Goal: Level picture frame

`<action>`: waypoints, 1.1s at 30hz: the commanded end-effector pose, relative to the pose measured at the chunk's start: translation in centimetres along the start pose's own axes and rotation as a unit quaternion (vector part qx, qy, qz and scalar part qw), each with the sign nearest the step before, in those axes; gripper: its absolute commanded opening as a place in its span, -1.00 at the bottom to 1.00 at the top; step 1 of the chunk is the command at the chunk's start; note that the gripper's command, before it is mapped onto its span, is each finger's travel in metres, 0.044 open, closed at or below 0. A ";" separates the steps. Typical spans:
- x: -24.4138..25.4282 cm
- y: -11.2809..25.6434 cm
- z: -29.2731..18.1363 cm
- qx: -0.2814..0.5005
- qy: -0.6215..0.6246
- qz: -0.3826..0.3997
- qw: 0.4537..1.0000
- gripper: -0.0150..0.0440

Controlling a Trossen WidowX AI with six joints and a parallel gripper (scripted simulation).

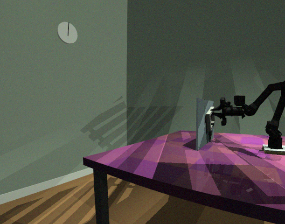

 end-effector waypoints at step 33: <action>-0.5 0.0 -0.1 -0.001 0.003 0.005 1.000 -0.49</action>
Point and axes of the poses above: the point midway between the two fingers, 35 mm back from their tips, its own y axis back along the fingers, its own x axis across the jaws, z = x × y, the point moved 6 cm from there along y, back along the fingers, and after that the axes turned 15 degrees about y, right-handed, at the moved point
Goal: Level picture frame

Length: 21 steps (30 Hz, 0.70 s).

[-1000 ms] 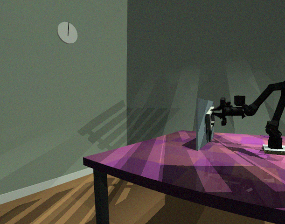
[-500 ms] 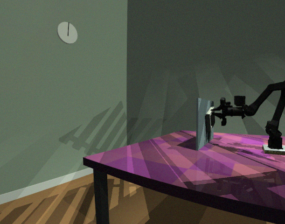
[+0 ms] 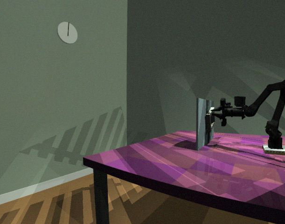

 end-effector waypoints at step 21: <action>-0.4 0.0 0.0 -0.002 0.001 0.002 1.000 -0.49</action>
Point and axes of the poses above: the point midway between the two fingers, 35 mm back from their tips, its own y axis back along the fingers, its own x axis across the jaws, z = x × y, the point moved 6 cm from there along y, back along the fingers, and after that the axes turned 15 degrees about y, right-handed, at the moved point
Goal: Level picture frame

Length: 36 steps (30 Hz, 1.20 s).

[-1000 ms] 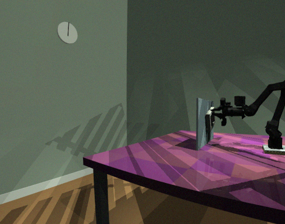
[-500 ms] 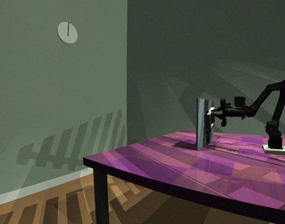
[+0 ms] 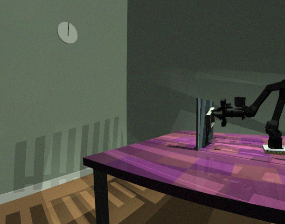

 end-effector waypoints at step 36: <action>-0.1 0.0 0.0 0.000 -0.081 0.000 0.997 -0.49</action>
Point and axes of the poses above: the point midway between the two fingers, 35 mm back from their tips, its own y axis back along the fingers, its own x axis across the jaws, z = x × y, the point moved 6 cm from there along y, back along the fingers, and after that the axes turned 15 degrees about y, right-handed, at the moved point
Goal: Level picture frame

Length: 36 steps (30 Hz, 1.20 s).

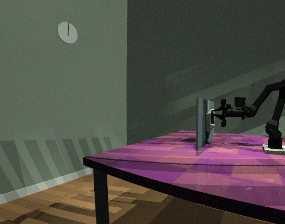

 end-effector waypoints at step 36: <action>-0.1 0.0 0.0 0.000 -0.084 0.000 0.996 -0.14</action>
Point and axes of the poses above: the point midway between the two fingers, 35 mm back from their tips, its own y axis back along the fingers, its own x axis across the jaws, z = x × y, the point moved 6 cm from there along y, back along the fingers, and after that the axes turned 15 degrees about y, right-handed, at the moved point
